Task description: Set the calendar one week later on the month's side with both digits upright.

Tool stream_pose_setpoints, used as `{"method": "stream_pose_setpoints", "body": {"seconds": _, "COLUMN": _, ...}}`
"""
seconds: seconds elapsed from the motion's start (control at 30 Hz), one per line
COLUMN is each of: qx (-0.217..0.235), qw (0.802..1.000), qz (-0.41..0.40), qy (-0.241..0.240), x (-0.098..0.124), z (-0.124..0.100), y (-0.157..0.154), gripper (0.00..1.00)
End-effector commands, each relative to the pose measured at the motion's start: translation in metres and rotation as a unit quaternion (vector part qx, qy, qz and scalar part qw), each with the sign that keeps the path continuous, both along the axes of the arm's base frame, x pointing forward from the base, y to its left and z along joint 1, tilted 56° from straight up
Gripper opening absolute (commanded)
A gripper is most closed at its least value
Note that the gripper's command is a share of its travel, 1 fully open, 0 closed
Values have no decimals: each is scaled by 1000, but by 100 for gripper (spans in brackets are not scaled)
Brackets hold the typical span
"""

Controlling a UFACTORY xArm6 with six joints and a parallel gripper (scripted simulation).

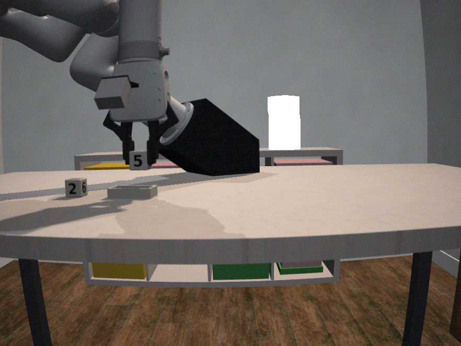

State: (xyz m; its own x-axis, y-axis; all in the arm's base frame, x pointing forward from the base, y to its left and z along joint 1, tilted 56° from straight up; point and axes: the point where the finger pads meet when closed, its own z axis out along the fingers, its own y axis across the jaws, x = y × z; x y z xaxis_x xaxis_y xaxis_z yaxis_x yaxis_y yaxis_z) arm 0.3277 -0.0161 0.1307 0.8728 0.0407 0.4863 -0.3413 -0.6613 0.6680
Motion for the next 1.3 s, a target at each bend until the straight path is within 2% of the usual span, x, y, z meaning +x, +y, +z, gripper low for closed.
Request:
{"method": "stream_pose_setpoints", "body": {"seconds": 0.0, "qx": 1, "qw": 1000, "qz": 1, "qy": -1, "x": 1, "z": 0, "y": 1, "gripper": 29}}
{"method": "stream_pose_setpoints", "body": {"seconds": 1.27, "qx": 1, "qw": 1000, "qz": 1, "qy": -1, "x": 7, "z": -10, "y": -14, "gripper": 29}}
